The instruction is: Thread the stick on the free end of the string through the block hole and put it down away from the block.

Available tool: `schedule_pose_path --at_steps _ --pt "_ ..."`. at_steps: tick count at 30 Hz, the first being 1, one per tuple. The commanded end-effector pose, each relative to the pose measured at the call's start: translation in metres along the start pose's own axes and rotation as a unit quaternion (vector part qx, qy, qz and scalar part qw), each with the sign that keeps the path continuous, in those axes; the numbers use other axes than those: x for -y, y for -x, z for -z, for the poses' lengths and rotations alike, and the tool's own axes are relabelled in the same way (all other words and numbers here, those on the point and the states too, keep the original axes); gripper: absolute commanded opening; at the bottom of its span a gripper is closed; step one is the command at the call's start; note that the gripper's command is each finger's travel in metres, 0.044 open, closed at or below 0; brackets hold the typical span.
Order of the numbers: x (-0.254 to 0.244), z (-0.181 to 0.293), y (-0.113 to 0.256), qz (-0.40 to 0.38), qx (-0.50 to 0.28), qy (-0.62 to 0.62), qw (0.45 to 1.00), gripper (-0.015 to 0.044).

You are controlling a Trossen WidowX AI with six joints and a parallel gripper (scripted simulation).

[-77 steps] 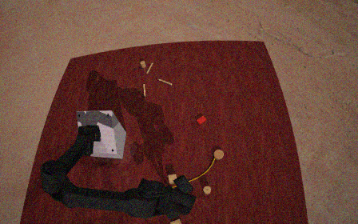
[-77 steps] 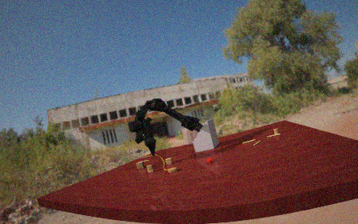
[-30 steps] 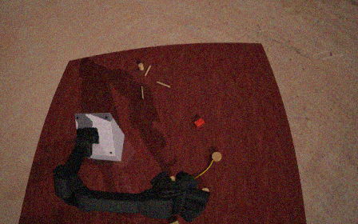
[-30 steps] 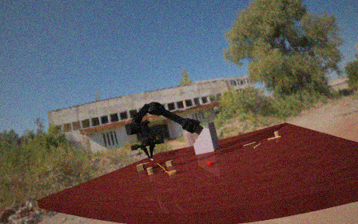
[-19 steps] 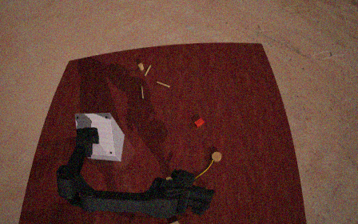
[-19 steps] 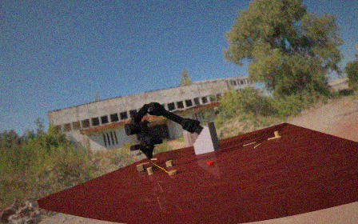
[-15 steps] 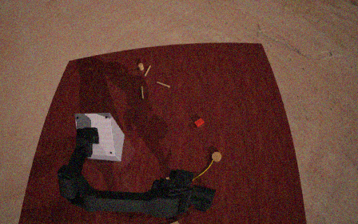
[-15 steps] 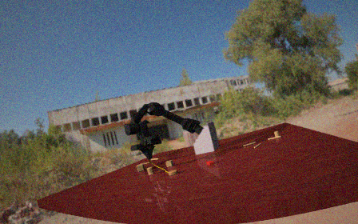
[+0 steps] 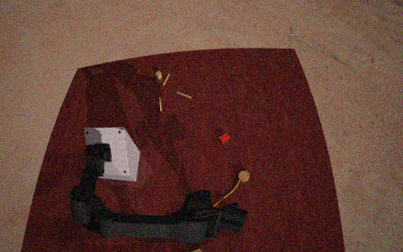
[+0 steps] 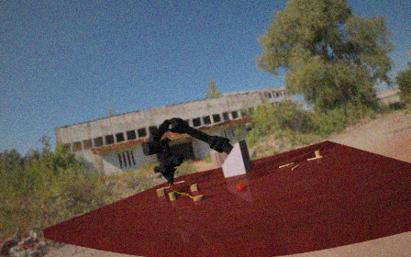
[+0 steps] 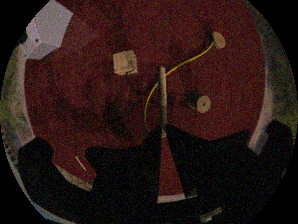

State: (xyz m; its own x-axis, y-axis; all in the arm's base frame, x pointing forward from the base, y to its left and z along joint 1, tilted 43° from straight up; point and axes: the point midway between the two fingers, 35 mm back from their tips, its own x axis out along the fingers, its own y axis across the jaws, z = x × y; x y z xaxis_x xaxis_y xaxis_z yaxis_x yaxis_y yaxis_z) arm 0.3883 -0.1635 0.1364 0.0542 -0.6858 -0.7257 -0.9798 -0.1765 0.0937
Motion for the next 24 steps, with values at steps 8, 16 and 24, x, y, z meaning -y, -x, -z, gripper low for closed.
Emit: schedule_pose_path --at_steps 8,16,24 --pt "0.002 0.003 -0.002 -0.004 0.000 0.018 1.000 0.0000" --pt "0.003 0.014 -0.002 -0.004 0.000 0.017 1.000 0.0000" --pt "0.004 0.024 -0.002 -0.003 -0.001 0.015 1.000 0.0000"
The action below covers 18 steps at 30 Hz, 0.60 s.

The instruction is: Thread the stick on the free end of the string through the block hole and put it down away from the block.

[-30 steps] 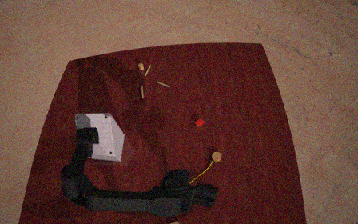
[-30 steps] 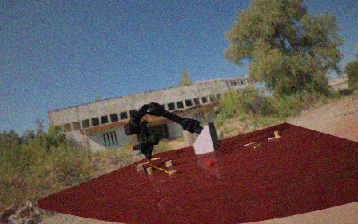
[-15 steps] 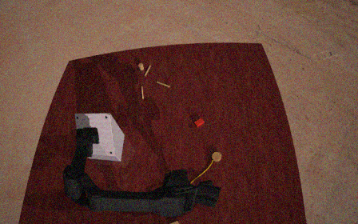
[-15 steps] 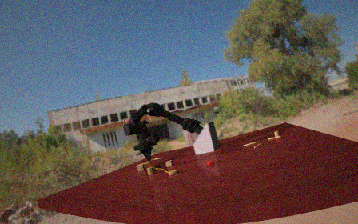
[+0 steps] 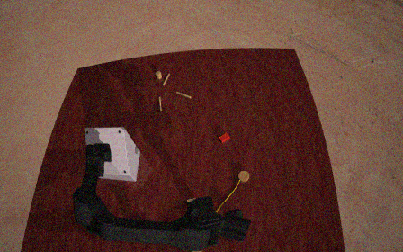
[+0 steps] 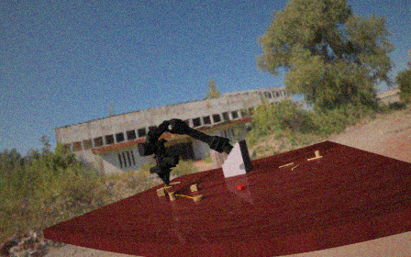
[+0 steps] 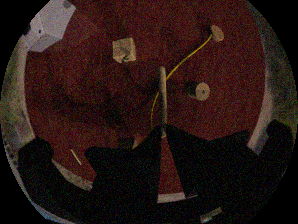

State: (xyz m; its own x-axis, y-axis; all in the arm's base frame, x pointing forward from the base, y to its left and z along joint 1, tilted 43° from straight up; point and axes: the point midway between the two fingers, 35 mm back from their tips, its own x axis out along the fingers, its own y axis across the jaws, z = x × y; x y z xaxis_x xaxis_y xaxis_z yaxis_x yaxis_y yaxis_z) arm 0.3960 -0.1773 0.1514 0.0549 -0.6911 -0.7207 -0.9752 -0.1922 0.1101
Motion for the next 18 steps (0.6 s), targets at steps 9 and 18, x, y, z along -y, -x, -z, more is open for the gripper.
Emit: schedule_pose_path --at_steps 9,18 --pt "0.001 0.015 -0.003 -0.003 0.003 0.004 1.000 0.0000" --pt "0.001 0.027 -0.003 -0.003 0.002 0.002 1.000 0.0000"
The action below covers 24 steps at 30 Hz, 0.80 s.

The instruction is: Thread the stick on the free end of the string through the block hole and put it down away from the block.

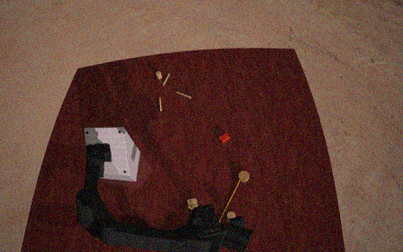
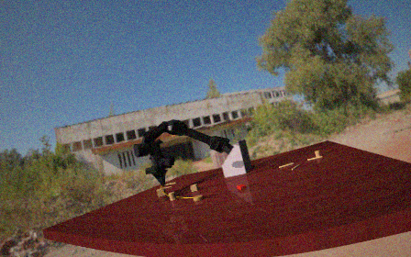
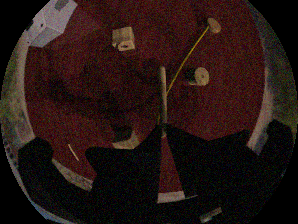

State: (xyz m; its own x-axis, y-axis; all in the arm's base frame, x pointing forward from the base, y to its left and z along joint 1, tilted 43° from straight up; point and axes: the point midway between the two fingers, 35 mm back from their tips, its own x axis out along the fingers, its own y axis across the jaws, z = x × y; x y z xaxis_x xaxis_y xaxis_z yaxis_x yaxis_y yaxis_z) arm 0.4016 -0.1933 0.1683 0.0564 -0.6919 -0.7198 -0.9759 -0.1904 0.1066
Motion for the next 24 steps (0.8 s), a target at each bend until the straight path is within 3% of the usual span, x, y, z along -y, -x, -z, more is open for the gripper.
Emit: schedule_pose_path --at_steps 1,24 --pt "0.000 0.004 -0.004 -0.003 0.003 0.004 1.000 0.0000" --pt "-0.002 0.029 -0.003 -0.003 -0.001 0.007 1.000 0.0000"
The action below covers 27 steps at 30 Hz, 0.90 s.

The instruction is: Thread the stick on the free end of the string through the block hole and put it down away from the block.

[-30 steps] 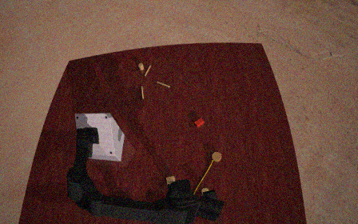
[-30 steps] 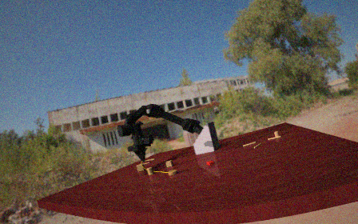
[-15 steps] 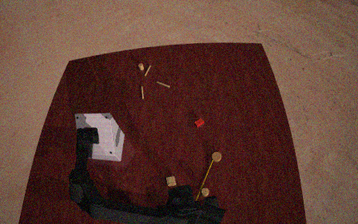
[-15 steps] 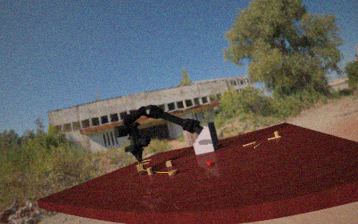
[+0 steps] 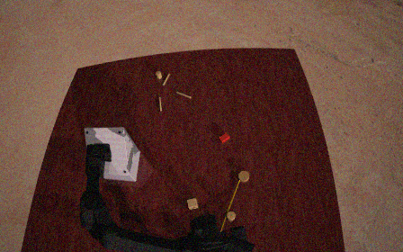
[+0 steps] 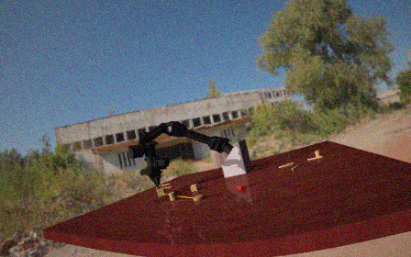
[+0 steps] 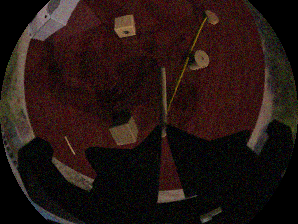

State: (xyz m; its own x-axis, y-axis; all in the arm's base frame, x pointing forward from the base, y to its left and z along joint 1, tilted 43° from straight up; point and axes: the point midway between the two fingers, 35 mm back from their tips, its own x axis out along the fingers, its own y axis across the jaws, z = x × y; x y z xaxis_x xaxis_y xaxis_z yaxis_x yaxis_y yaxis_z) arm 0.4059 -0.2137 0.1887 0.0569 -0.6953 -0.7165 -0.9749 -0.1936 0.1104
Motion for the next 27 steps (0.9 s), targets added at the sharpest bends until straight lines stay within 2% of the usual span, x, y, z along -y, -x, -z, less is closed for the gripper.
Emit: schedule_pose_path --at_steps 1,27 --pt "0.000 0.000 -0.003 -0.003 0.002 0.005 1.000 0.0000" --pt "-0.019 -0.009 -0.024 -0.004 0.003 0.005 1.000 0.0000"
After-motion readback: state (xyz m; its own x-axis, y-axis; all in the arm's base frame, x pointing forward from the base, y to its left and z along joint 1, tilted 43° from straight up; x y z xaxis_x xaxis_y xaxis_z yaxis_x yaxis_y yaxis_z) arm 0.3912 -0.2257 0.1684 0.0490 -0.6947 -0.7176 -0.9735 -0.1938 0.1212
